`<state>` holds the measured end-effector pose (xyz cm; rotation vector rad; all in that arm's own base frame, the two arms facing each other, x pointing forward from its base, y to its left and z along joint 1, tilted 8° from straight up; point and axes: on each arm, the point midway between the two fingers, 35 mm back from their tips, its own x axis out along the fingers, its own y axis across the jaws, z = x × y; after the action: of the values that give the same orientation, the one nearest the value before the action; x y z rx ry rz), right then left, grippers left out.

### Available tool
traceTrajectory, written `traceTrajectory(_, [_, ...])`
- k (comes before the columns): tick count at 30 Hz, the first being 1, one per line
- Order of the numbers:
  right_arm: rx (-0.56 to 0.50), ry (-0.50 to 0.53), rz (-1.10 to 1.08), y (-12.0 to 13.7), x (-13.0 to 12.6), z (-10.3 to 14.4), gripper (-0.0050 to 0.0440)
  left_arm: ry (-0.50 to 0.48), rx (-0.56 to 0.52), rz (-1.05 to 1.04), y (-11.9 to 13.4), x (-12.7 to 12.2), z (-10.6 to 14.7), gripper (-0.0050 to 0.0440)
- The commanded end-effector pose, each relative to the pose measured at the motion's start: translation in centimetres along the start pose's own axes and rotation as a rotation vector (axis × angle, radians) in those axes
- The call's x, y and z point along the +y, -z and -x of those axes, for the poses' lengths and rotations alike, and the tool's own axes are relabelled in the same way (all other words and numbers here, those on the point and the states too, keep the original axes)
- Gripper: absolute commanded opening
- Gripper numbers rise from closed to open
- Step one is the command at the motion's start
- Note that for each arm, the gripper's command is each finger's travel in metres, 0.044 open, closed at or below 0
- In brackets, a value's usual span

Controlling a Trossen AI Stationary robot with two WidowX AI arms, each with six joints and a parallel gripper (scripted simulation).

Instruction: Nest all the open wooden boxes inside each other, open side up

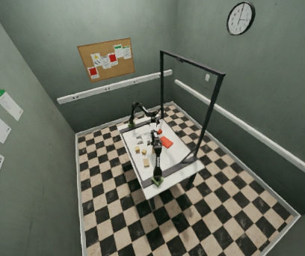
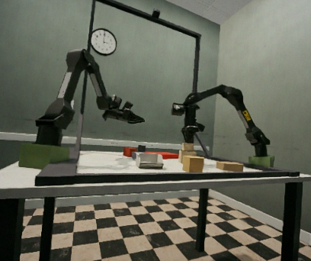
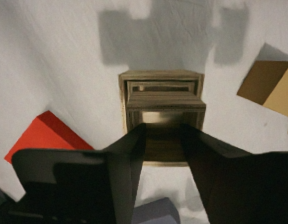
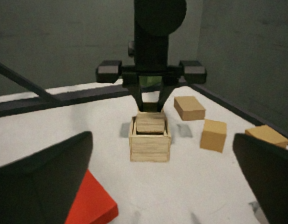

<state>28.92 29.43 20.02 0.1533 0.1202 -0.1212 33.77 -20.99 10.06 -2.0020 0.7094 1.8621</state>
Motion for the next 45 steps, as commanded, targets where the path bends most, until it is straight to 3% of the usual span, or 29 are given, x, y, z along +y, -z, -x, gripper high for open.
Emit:
traceTrajectory(1, [-0.006,-0.002,-0.012,-0.5,0.0,0.2,0.04,0.004,0.021,-0.001,0.1,0.2,0.6,0.0209])
traceTrajectory(45, [-0.006,-0.002,-0.012,-0.5,0.0,0.2,0.04,0.003,0.005,0.001,0.0,0.2,-2.5,0.0209])
